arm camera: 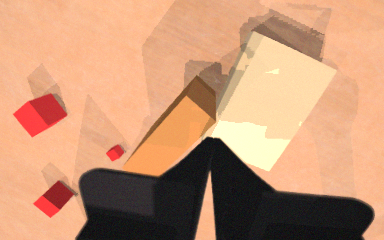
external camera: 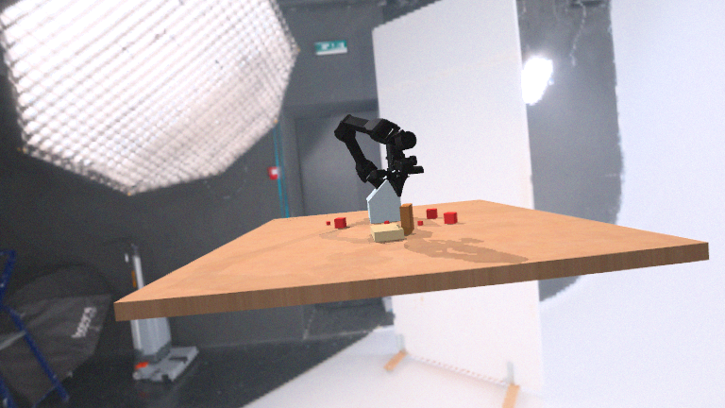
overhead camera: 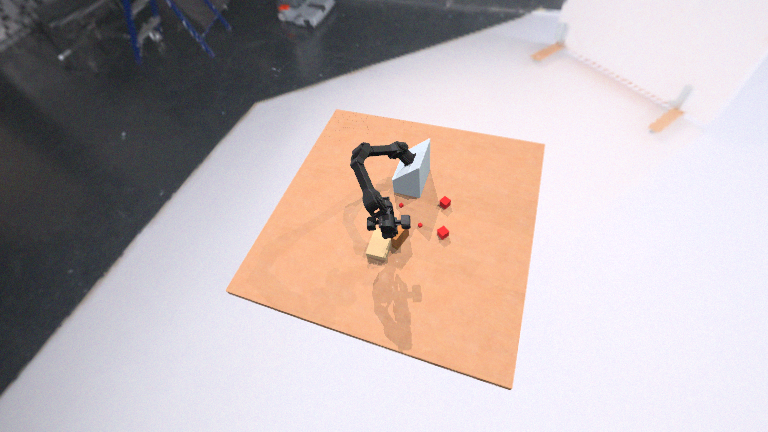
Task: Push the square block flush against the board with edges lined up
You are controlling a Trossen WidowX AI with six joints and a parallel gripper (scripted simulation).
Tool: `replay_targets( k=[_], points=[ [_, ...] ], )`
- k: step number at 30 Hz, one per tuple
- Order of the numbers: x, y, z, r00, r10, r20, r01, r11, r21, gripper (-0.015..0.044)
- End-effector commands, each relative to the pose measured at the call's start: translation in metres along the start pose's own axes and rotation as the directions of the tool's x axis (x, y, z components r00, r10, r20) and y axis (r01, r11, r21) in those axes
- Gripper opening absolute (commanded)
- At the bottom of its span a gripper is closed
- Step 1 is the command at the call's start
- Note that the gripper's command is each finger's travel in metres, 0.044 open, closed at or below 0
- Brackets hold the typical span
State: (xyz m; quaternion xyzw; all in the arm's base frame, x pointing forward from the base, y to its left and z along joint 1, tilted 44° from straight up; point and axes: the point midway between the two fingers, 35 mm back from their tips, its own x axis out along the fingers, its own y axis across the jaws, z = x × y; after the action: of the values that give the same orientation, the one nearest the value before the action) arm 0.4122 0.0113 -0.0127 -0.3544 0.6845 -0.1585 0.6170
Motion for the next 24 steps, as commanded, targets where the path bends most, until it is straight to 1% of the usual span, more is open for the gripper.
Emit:
replay_targets(
  k=[1, 6, 12, 18, 24],
  points=[
    [0.002, 0.012, 0.000, 1.000, 0.003, -0.004, -0.003, 0.993, -0.118, 0.0000],
    [0.002, 0.025, 0.000, 1.000, 0.002, -0.005, -0.003, 0.959, -0.282, 0.0000],
    [0.003, 0.041, -0.001, 1.000, 0.000, -0.007, -0.003, 0.884, -0.468, 0.0000],
    [0.004, 0.056, -0.002, 1.000, -0.003, -0.008, -0.003, 0.772, -0.635, 0.0000],
    [0.005, 0.071, -0.004, 1.000, -0.006, -0.010, -0.003, 0.630, -0.776, 0.0000]
  ],
)
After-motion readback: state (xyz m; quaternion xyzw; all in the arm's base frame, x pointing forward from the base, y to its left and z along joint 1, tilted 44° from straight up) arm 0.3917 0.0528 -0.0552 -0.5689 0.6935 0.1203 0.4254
